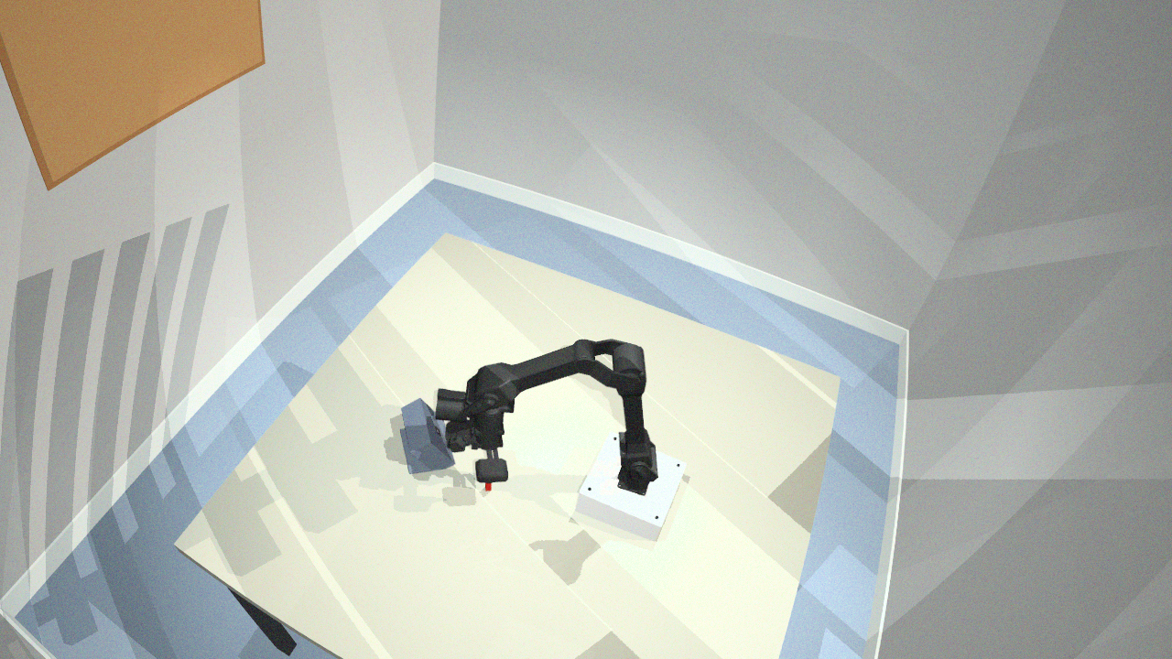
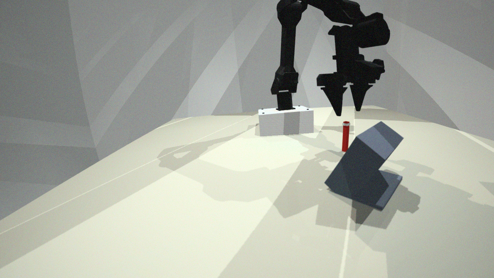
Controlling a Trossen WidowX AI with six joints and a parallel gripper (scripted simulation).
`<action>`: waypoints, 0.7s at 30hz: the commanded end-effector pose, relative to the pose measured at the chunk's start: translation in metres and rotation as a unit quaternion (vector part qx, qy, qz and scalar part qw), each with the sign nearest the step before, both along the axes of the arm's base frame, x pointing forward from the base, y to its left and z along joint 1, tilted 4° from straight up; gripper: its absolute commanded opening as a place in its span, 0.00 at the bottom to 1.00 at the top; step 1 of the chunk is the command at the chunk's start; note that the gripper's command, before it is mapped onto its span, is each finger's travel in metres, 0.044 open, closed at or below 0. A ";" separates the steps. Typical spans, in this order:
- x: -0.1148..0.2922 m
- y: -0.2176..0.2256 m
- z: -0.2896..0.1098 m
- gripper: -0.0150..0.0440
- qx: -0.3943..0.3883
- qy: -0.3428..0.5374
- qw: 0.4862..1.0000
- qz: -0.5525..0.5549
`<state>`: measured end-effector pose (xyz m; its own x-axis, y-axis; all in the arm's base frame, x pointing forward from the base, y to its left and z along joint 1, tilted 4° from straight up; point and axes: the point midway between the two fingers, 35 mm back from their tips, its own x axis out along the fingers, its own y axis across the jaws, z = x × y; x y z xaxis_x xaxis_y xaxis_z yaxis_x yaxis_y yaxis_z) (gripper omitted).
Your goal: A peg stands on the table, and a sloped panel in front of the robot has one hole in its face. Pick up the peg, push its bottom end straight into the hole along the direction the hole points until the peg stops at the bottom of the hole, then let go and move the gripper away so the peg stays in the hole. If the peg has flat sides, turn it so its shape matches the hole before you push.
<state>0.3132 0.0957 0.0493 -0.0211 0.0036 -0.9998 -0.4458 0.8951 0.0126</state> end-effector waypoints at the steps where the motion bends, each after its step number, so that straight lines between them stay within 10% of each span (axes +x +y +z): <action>1: -0.003 -0.004 -0.002 1.00 -0.006 0.009 1.000 0.002; 21: -0.003 -0.004 -0.032 1.00 -0.006 0.009 1.000 0.002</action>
